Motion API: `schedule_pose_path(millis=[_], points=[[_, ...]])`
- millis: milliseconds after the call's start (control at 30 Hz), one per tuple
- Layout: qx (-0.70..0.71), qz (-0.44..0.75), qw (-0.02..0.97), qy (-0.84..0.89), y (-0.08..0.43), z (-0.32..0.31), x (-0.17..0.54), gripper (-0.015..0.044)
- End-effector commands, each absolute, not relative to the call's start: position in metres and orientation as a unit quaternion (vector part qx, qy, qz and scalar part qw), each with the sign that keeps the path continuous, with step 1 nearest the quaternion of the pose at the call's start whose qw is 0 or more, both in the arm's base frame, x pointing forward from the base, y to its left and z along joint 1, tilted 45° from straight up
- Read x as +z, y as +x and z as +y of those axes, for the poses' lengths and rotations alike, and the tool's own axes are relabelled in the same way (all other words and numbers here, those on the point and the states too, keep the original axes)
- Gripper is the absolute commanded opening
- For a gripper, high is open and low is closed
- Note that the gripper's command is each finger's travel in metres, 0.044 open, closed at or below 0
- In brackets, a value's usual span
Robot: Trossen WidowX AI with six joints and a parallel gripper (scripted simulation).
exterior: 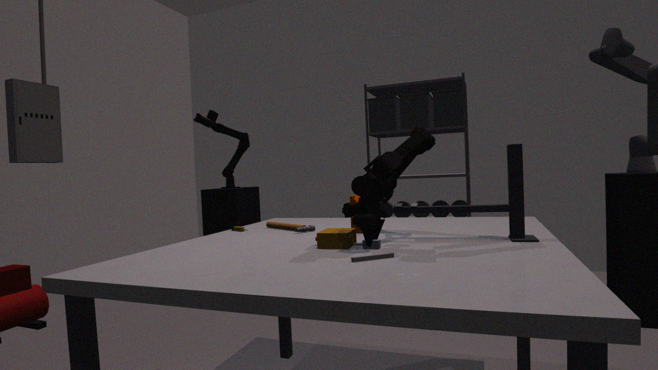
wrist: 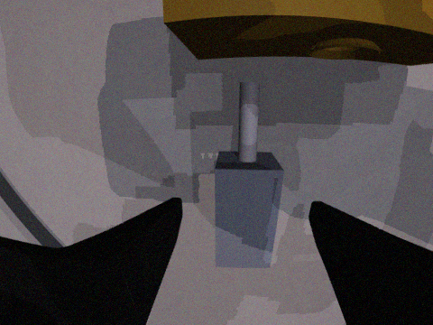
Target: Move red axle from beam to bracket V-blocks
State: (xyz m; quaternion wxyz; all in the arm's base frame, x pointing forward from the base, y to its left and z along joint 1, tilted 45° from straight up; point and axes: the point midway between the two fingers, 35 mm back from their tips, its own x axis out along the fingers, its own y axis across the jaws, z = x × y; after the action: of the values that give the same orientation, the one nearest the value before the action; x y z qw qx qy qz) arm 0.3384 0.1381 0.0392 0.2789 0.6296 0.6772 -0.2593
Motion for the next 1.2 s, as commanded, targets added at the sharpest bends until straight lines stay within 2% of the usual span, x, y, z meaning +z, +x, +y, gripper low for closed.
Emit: schedule_pose_path(millis=[0,33,900,1167], points=[[-0.258,0.677,0.279,0.631,0.340,0.132,0.046,0.0420],[-0.258,0.677,0.279,0.631,0.340,0.131,0.047,0.0440],[-0.254,0.678,0.281,0.630,0.342,0.099,0.076,0.0440],[-0.075,0.719,0.438,0.534,0.348,0.074,0.054,0.0440]])
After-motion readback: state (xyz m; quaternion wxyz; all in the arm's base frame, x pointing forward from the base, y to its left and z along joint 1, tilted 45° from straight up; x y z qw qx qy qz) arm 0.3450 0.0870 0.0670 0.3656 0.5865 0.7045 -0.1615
